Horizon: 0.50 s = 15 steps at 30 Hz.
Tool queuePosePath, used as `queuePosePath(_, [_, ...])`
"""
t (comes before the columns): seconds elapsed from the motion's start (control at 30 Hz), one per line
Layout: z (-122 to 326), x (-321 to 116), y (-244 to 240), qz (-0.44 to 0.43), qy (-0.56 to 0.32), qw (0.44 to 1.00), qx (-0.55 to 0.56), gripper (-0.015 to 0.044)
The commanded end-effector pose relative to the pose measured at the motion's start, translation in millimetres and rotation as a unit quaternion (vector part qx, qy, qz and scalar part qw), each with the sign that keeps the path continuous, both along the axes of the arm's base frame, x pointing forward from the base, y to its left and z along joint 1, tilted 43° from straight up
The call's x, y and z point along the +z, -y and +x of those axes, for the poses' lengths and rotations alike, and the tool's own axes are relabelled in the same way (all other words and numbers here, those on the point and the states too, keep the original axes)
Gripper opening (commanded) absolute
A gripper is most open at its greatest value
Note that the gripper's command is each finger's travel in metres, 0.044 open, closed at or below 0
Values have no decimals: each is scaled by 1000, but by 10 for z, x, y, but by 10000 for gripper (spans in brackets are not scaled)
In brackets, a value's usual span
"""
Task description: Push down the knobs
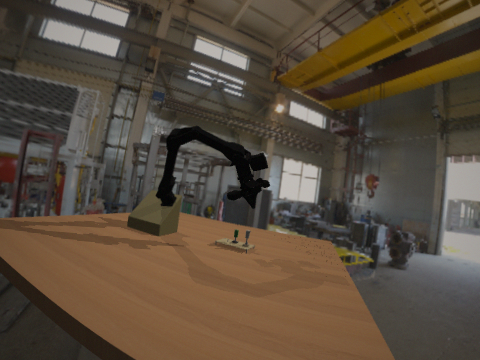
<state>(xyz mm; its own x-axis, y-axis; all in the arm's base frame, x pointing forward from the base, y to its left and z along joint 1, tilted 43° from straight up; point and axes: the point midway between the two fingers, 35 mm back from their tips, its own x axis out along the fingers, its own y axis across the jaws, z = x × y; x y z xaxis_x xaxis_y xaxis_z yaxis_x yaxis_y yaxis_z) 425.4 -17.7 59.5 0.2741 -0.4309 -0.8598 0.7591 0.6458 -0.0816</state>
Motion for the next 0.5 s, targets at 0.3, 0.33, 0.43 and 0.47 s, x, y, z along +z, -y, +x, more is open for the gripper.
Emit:
queuePosePath(0.3, [-349,-454,92,-100,-184,975,70,0])
queuePosePath(0.33, [-376,-480,98,-107,-197,972,76,0])
queuePosePath(0.43, [-456,-552,118,-126,-238,958,94,0])
queuePosePath(0.47, [-483,-574,124,-133,-251,954,100,0])
